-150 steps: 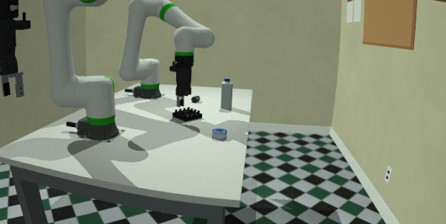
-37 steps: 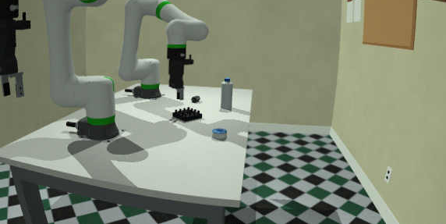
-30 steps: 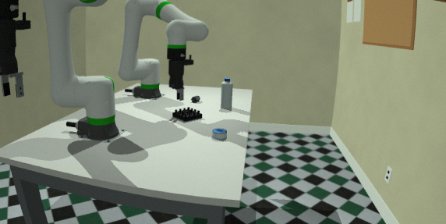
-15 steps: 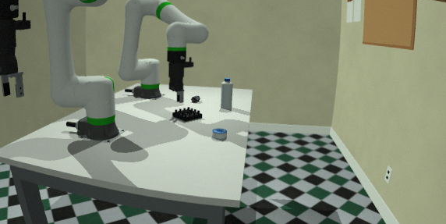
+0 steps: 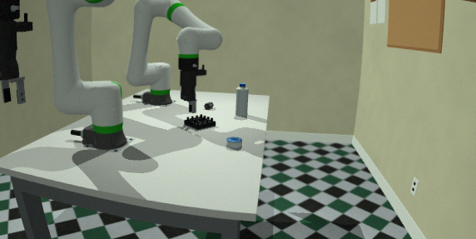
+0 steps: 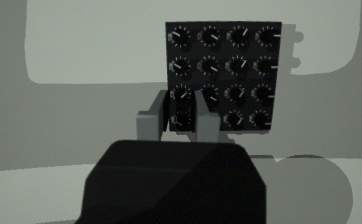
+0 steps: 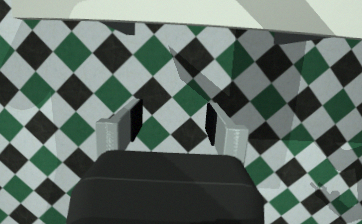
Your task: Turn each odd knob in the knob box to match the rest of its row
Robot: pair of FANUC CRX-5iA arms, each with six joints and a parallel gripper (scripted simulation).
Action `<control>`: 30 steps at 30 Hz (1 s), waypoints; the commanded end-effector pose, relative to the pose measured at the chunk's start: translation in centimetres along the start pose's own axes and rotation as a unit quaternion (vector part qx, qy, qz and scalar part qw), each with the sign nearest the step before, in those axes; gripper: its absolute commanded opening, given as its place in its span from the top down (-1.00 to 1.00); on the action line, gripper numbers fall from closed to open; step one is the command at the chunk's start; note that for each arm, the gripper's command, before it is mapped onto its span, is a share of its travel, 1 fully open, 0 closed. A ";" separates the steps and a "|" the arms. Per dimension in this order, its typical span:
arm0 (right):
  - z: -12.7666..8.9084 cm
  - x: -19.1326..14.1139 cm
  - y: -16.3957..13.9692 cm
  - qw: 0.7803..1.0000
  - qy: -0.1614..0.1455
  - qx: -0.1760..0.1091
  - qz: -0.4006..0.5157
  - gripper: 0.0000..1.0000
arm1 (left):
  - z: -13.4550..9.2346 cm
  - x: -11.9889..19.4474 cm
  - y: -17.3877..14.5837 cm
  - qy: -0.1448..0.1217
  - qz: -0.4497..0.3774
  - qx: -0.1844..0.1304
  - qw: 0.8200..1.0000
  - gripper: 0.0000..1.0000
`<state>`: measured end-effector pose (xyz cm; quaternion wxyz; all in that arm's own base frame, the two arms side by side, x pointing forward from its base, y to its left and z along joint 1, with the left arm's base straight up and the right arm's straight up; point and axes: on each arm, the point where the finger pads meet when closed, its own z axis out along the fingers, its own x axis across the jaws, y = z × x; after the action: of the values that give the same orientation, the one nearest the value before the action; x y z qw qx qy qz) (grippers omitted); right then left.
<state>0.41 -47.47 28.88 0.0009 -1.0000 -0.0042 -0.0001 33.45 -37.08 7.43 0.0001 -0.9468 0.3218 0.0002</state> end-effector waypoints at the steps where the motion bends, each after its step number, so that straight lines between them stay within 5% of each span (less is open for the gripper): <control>1: -0.1 0.0 0.0 1.000 0.000 -0.001 0.000 -1.00 | 0.3 0.1 0.0 0.001 0.000 0.000 1.000 0.07; 30: -0.1 0.0 0.0 1.000 0.000 -0.001 0.000 -1.00 | 1.2 0.1 0.0 0.001 0.000 0.000 1.000 0.07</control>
<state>0.41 -47.47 28.88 0.0009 -1.0000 -0.0042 -0.0001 33.48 -37.04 6.13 0.0001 -0.9468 0.3218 0.0002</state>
